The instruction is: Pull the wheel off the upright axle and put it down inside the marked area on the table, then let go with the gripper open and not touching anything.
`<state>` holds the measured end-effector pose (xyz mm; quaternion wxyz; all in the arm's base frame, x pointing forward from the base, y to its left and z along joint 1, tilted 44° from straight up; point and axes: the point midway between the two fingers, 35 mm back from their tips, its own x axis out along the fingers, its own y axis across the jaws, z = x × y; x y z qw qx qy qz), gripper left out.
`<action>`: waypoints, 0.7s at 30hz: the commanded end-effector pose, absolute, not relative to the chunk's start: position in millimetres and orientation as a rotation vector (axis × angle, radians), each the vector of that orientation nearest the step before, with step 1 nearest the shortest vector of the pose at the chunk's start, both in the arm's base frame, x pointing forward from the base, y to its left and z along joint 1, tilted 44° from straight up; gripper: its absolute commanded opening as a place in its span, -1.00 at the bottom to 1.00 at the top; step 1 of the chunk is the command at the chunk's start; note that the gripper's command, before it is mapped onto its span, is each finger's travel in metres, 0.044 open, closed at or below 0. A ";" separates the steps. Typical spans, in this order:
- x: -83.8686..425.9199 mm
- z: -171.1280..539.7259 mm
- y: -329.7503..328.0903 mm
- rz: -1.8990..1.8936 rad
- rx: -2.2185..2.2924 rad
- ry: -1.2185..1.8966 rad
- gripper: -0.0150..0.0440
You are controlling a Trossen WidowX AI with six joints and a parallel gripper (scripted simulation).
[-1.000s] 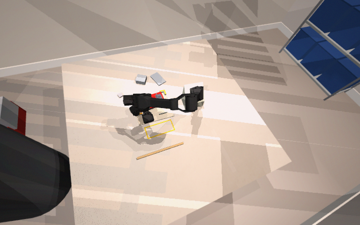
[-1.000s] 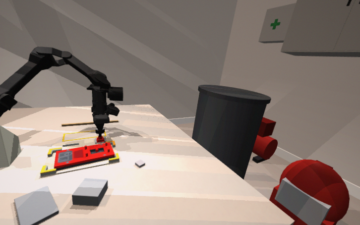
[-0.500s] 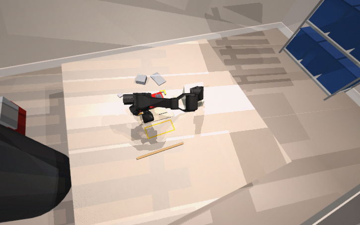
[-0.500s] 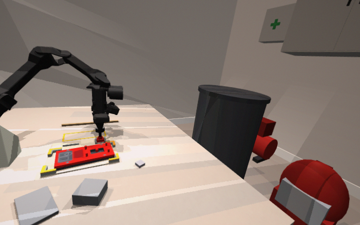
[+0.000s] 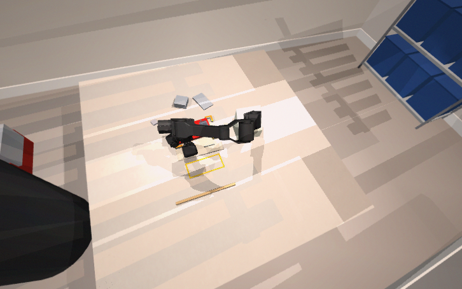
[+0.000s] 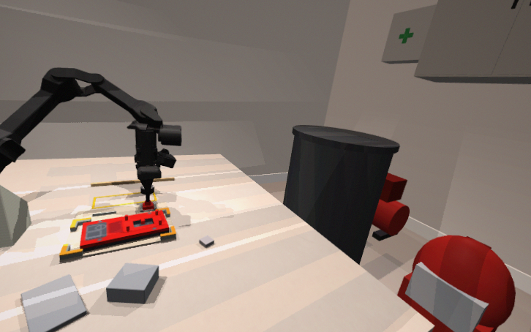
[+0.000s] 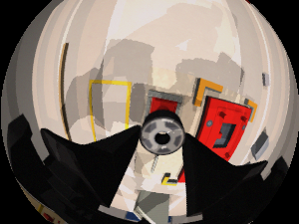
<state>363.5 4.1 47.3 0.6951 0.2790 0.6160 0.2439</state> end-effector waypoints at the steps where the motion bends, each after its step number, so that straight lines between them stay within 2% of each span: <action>1: 363.5 53.8 -0.8 0.546 0.616 1.367 -0.49; 10: 356.5 71.3 -21.3 0.545 0.616 1.367 -0.49; 21: 339.2 94.1 13.0 0.543 0.624 1.375 -0.49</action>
